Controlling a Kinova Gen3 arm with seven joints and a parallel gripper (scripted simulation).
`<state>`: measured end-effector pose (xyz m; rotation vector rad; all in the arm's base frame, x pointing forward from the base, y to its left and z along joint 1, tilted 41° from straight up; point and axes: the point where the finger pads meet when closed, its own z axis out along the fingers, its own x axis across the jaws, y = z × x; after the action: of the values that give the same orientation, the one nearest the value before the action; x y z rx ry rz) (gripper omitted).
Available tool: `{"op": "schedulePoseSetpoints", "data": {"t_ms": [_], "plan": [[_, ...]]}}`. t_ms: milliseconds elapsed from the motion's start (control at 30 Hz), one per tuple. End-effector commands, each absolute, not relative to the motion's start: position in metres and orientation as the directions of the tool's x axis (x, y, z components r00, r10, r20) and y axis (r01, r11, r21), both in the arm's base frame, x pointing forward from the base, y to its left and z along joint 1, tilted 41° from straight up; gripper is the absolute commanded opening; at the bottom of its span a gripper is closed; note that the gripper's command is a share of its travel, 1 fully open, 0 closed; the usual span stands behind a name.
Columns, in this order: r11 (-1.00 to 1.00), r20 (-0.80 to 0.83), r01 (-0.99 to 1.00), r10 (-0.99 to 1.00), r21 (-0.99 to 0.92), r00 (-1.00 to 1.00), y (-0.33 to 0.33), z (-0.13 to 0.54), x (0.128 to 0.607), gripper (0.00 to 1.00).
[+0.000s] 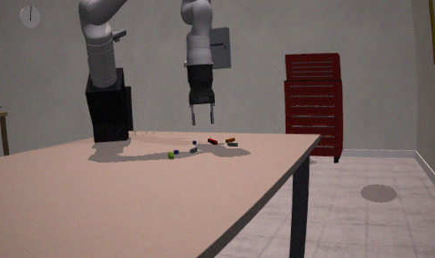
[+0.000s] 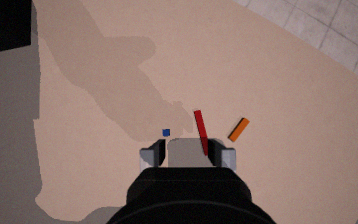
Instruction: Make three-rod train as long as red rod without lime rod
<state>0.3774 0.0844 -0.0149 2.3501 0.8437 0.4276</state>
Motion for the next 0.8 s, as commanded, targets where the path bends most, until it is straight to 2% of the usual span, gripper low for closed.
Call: {"op": "schedulePoseSetpoints", "data": {"t_ms": [0,133,433,633,767], "plan": [[-0.661,0.139,0.411,0.614,0.628,0.777,0.086,-0.017,0.374,1.00],[-0.707,0.188,0.349,0.561,0.615,0.806,0.087,-0.019,0.372,1.00],[-0.856,0.387,0.052,0.285,0.514,0.877,0.090,-0.023,0.367,1.00],[-0.897,0.489,-0.143,0.090,0.419,0.868,0.090,-0.024,0.363,1.00],[-0.900,0.517,-0.203,0.028,0.385,0.856,0.089,-0.024,0.362,1.00]]}}
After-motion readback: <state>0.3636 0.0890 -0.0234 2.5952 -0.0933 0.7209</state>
